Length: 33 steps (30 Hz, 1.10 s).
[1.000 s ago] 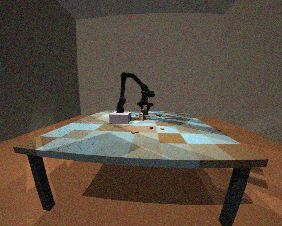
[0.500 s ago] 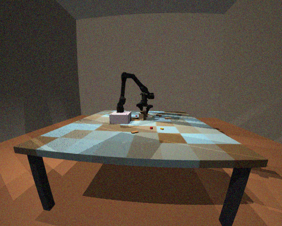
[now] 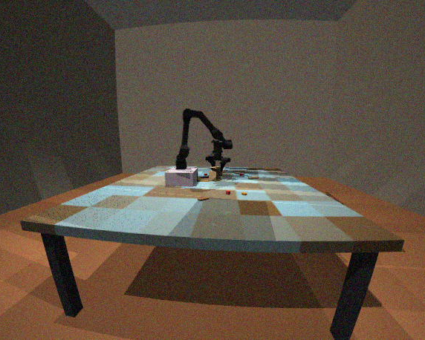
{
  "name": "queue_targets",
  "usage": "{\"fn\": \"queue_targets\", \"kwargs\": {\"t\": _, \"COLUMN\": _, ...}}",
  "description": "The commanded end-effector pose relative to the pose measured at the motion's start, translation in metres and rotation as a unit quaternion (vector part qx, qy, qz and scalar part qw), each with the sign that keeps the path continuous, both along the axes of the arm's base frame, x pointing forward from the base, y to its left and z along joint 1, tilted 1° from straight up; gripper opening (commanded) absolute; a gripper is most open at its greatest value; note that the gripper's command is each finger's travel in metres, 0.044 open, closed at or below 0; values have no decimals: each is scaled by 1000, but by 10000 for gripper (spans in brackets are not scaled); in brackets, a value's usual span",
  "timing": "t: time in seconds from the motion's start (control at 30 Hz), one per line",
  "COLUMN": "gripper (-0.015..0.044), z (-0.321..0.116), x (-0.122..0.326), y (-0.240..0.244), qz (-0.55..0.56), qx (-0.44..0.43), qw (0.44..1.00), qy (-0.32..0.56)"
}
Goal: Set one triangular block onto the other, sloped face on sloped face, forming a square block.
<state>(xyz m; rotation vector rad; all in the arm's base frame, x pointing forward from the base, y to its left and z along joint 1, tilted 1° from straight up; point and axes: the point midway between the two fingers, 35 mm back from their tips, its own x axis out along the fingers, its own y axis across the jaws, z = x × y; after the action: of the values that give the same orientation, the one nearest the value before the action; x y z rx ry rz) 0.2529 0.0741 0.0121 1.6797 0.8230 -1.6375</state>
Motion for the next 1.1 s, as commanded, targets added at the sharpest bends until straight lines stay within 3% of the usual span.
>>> {"fn": "queue_targets", "kwargs": {"t": 0.0, "gripper": 0, "z": -1, "x": 0, "y": 0, "qz": 3, "qx": 2, "qw": 1000, "qy": -1}}
{"fn": "queue_targets", "kwargs": {"t": 1.07, "gripper": 0, "z": -21, "x": -4, "y": -7, "qz": 3, "qx": 1, "qw": 1000, "qy": 0}}
